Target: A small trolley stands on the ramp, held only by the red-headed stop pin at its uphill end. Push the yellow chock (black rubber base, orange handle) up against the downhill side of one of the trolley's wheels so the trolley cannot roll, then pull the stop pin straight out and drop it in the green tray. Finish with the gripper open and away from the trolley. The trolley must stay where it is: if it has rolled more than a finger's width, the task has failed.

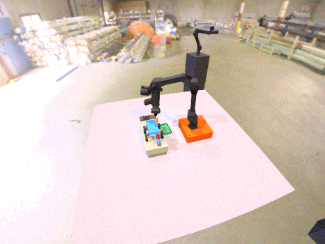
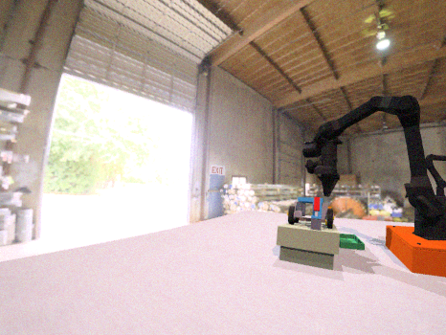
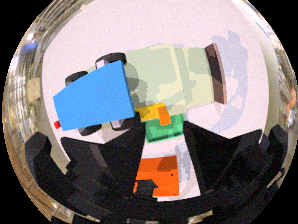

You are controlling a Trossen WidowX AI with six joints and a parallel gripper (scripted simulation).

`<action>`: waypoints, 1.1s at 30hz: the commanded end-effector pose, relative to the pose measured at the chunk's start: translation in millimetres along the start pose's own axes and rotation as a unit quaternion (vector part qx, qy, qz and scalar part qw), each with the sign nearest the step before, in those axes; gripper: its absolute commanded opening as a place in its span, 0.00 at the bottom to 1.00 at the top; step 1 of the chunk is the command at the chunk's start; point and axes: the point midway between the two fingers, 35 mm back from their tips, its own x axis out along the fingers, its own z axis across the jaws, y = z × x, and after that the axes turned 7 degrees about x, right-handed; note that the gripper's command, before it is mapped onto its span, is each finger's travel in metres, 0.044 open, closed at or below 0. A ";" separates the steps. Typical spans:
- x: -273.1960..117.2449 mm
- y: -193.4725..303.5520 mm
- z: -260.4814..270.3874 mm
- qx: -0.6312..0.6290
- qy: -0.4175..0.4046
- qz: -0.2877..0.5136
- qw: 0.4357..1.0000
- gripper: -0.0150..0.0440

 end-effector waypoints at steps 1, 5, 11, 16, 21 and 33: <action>-3.0 -3.3 14.1 0.045 -0.009 -0.003 0.999 0.58; -4.3 -5.1 34.2 0.116 -0.021 0.001 0.993 0.58; -6.7 -5.3 64.9 0.222 -0.038 0.013 0.974 0.58; -9.5 -3.1 91.2 0.305 -0.050 0.027 0.951 0.58; -12.3 1.4 116.9 0.388 -0.058 0.044 0.919 0.58; -18.6 19.9 174.4 0.575 -0.055 0.101 0.810 0.58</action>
